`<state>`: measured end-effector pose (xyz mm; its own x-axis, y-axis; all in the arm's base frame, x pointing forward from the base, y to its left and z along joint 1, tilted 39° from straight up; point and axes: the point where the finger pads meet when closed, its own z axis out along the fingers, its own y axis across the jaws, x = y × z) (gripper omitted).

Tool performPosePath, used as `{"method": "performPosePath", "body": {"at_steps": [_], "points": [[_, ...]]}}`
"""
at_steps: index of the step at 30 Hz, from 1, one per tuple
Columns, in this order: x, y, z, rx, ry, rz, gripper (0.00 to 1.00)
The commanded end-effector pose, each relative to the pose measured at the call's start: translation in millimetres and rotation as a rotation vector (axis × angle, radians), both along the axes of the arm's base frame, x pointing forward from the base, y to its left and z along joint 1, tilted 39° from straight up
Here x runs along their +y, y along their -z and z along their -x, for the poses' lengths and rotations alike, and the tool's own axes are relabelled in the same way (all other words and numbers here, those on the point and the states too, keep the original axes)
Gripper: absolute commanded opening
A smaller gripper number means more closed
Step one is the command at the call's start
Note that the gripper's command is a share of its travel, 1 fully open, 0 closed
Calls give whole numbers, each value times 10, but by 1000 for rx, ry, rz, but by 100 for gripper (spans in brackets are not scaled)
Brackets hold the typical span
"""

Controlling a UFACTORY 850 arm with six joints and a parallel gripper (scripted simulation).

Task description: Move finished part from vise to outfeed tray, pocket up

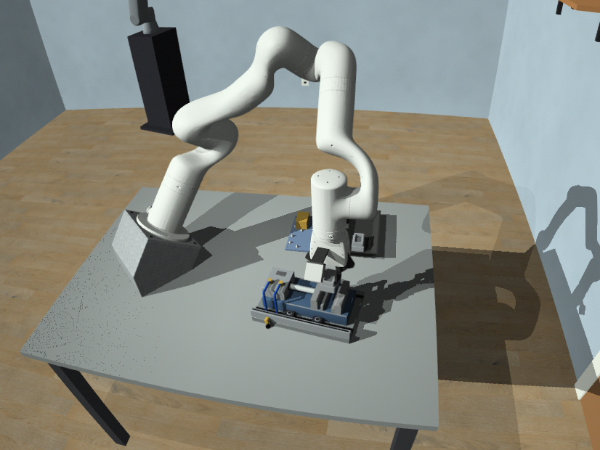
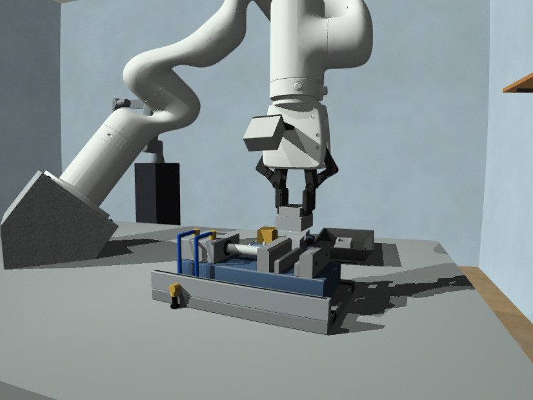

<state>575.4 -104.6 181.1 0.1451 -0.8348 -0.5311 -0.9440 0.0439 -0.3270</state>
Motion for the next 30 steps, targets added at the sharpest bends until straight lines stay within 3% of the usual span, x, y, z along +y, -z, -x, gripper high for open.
{"method": "performPosePath", "body": {"at_steps": [1, 8, 13, 15, 17, 30], "points": [[-2, -20, -2, -2, -1, -2, 0], [62, -64, -16, -1, -4, 1, 0], [501, -347, -92, 1, -23, 21, 0], [501, -347, -92, 1, -23, 21, 0], [804, -538, -117, -1, -34, 32, 0], [1921, -1232, -22, -23, -70, 59, 0]]}}
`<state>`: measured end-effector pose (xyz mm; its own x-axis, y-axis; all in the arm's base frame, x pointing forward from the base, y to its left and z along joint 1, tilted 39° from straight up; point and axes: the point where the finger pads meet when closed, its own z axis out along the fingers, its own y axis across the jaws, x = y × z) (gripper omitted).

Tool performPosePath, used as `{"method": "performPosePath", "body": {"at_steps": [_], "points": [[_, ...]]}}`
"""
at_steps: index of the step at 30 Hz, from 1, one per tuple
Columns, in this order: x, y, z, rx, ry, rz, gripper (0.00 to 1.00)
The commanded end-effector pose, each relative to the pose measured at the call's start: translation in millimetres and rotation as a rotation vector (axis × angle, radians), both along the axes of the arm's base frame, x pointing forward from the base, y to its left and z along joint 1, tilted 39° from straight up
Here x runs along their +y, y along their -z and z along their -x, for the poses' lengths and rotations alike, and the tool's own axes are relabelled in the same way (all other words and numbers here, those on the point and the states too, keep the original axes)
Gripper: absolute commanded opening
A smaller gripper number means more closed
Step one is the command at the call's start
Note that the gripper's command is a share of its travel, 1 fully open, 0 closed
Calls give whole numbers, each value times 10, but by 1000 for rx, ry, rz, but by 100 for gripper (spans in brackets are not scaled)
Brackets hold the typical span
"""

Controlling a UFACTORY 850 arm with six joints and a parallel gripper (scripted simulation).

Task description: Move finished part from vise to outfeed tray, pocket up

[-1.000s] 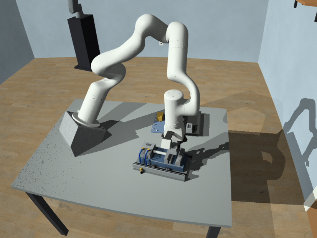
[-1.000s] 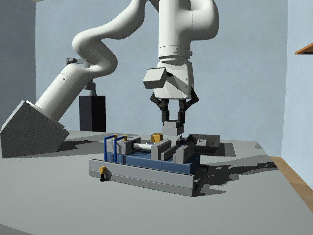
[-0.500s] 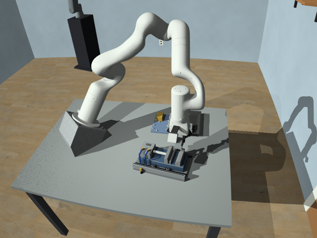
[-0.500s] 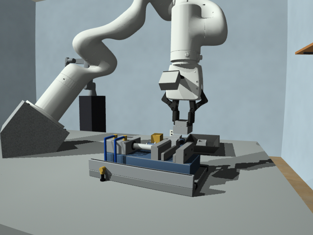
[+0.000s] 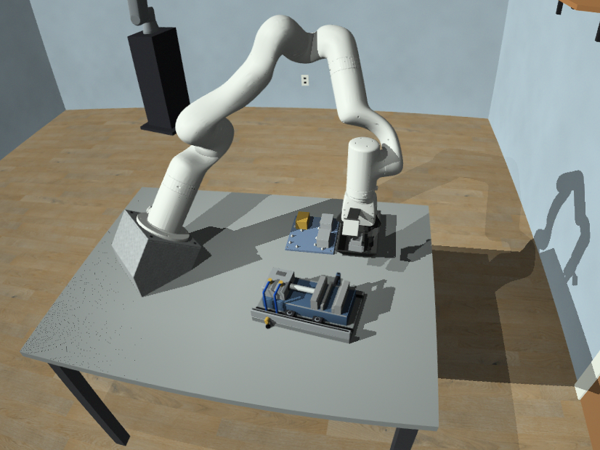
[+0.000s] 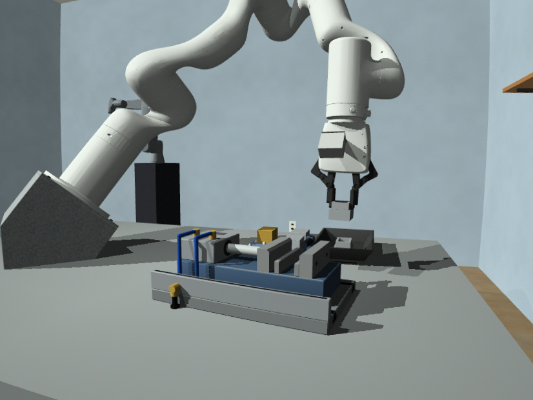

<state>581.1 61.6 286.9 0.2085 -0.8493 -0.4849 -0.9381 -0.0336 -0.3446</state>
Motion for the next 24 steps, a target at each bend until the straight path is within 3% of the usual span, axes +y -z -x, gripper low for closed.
{"method": "performPosePath", "body": {"at_steps": [1, 17, 24], "points": [[259, -174, 35, -5, -6, 8, 0], [1594, -1035, 575, -56, -44, -8, 0], [1708, -1113, 648, -61, -48, -13, 0]]}}
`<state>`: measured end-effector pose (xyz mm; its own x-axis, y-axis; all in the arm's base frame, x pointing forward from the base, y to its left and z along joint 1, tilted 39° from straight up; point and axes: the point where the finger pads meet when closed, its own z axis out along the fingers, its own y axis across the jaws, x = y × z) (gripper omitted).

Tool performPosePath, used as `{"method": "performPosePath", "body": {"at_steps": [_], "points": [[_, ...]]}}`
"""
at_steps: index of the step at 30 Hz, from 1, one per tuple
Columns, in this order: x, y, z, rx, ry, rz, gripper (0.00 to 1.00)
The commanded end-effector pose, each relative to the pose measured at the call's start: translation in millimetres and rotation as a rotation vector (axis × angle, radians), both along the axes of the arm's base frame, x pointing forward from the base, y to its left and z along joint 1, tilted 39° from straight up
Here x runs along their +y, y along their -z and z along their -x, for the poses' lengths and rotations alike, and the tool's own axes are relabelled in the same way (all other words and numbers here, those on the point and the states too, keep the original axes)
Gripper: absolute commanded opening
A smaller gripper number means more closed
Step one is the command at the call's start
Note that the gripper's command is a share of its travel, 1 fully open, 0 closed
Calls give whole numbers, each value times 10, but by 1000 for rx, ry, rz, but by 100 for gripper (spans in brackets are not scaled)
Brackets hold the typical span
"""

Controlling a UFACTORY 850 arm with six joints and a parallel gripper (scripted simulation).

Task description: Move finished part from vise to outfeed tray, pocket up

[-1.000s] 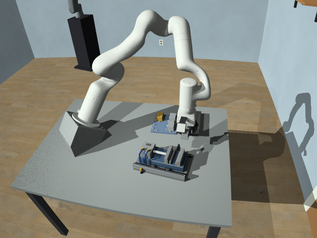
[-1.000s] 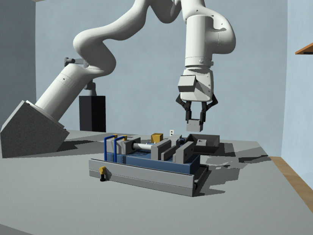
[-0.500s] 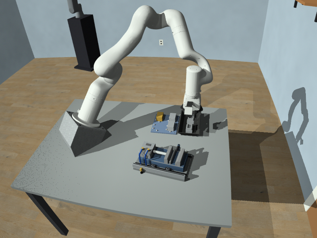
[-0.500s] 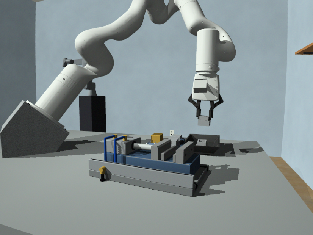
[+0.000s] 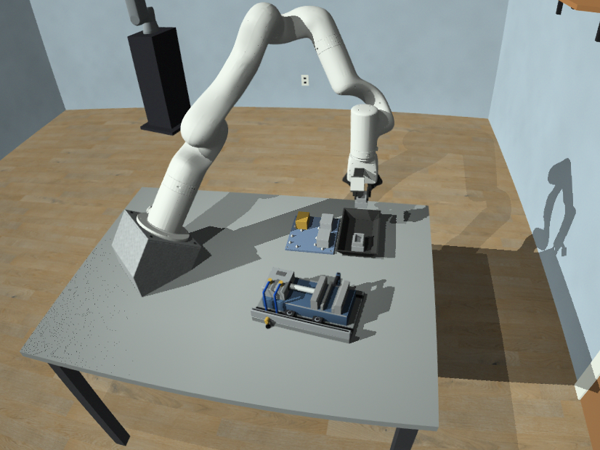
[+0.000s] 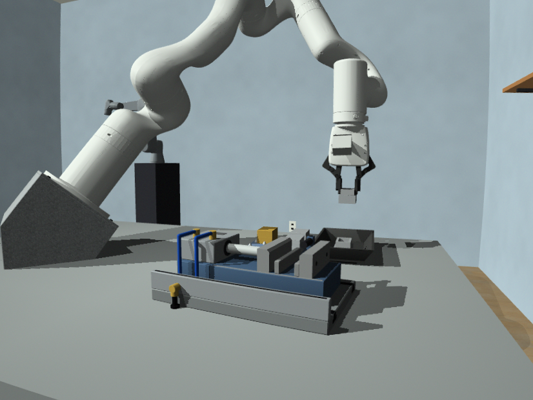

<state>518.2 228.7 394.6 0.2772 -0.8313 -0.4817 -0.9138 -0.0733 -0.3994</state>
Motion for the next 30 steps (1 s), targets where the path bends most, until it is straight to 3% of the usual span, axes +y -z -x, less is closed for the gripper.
{"method": "performPosePath", "body": {"at_steps": [1, 30], "points": [[38, -36, 18, -3, 0, 0, 0], [67, 4, 3, -1, -1, 1, 0]]}}
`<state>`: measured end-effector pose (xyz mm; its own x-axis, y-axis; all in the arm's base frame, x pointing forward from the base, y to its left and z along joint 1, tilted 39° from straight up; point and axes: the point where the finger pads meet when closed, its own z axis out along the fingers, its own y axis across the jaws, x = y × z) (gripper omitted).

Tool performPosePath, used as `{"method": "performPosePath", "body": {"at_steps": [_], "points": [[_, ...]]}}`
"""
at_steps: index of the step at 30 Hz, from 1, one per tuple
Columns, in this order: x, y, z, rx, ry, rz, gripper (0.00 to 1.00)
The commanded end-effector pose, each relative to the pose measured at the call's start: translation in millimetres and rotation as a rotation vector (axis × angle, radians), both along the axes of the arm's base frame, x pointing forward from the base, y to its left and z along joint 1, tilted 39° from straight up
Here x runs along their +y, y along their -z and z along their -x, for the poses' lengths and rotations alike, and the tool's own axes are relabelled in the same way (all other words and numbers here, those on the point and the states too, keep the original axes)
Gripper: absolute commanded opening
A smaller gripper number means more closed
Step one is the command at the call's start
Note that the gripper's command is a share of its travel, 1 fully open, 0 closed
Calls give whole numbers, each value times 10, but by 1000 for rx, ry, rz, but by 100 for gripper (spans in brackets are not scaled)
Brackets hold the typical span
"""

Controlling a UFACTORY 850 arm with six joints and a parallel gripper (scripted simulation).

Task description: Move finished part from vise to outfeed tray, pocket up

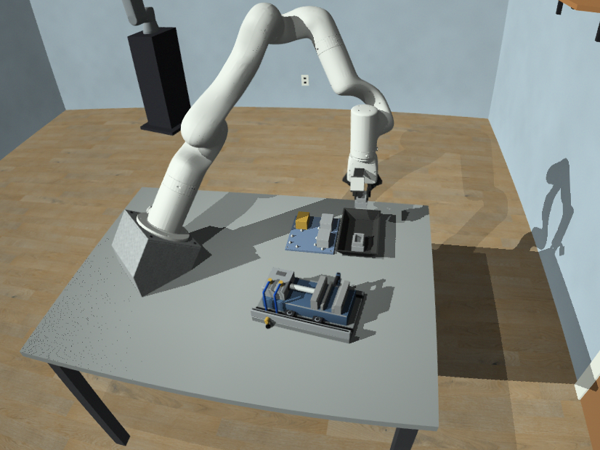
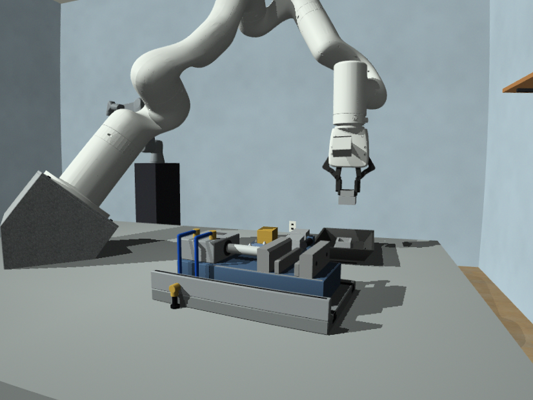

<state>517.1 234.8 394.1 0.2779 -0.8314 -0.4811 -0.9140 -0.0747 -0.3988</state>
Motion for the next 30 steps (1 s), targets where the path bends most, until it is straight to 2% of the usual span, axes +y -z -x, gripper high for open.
{"method": "performPosePath", "body": {"at_steps": [1, 30], "points": [[10, 4, -11, -2, 0, 0, 0], [268, 356, -149, -2, 0, 0, 0]]}}
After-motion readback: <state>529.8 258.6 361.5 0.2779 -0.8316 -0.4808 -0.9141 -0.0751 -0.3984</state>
